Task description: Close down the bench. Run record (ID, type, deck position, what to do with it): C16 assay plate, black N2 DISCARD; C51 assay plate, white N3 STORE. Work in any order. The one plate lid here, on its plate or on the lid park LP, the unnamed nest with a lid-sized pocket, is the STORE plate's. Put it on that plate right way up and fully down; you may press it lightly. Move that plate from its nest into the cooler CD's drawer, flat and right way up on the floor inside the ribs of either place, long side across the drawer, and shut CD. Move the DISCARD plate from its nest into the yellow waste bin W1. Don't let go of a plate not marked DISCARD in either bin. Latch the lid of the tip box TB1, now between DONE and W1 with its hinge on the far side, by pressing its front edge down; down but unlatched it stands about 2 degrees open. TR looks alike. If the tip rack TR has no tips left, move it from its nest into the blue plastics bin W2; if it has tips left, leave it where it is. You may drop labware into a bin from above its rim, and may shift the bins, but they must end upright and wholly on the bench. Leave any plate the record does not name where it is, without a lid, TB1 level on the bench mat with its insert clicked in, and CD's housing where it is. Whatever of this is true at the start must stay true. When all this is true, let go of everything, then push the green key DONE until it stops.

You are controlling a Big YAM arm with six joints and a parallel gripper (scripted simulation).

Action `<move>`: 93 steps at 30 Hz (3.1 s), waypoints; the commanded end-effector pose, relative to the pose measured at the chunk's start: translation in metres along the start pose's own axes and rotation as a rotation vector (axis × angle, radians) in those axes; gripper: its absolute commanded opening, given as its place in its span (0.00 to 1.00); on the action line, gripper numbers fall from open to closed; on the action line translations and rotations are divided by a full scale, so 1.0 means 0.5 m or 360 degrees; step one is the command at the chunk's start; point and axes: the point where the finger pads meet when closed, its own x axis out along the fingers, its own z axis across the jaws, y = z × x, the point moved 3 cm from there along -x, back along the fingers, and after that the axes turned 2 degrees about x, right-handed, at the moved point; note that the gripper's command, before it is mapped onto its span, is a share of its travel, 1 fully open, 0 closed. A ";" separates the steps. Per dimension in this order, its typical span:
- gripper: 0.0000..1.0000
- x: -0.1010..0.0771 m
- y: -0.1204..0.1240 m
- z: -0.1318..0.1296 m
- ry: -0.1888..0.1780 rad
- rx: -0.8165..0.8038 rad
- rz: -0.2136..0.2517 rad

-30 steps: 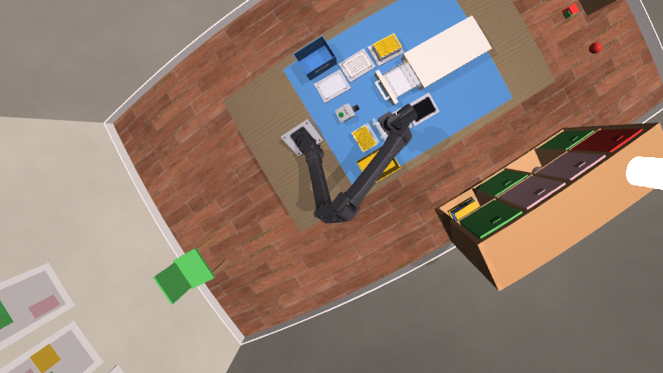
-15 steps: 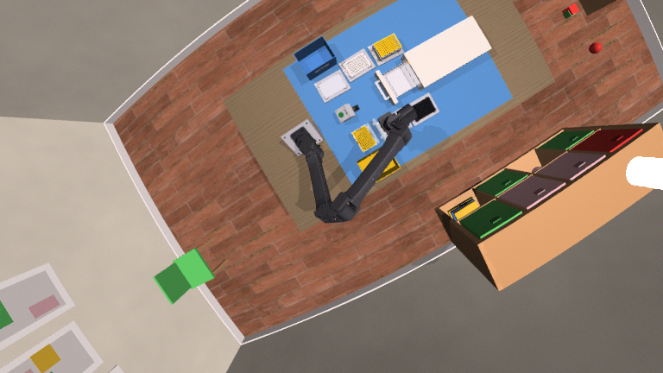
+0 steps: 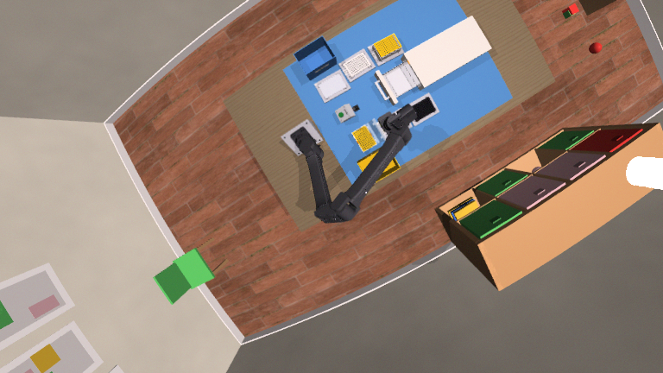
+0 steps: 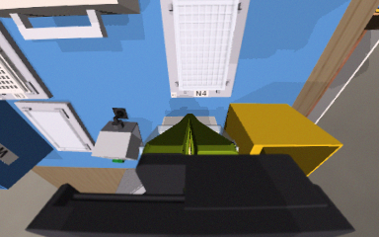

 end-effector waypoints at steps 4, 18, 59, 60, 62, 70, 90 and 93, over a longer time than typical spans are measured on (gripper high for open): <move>0.00 -0.001 -0.006 0.006 0.0002 -0.0010 -0.0023; 0.00 -0.001 -0.006 0.006 0.0002 -0.0010 -0.0023; 0.00 -0.026 0.096 -0.005 -0.0001 0.0012 -0.0026; 0.00 -0.026 0.099 -0.006 -0.0001 0.0013 -0.0025; 0.00 -0.029 0.103 -0.003 -0.0002 0.0006 -0.0031; 0.00 -0.030 0.119 -0.005 -0.0002 0.0008 -0.0028; 0.00 -0.035 0.167 -0.006 -0.0004 0.0007 -0.0026; 0.00 -0.035 0.175 -0.007 -0.0003 0.0009 -0.0024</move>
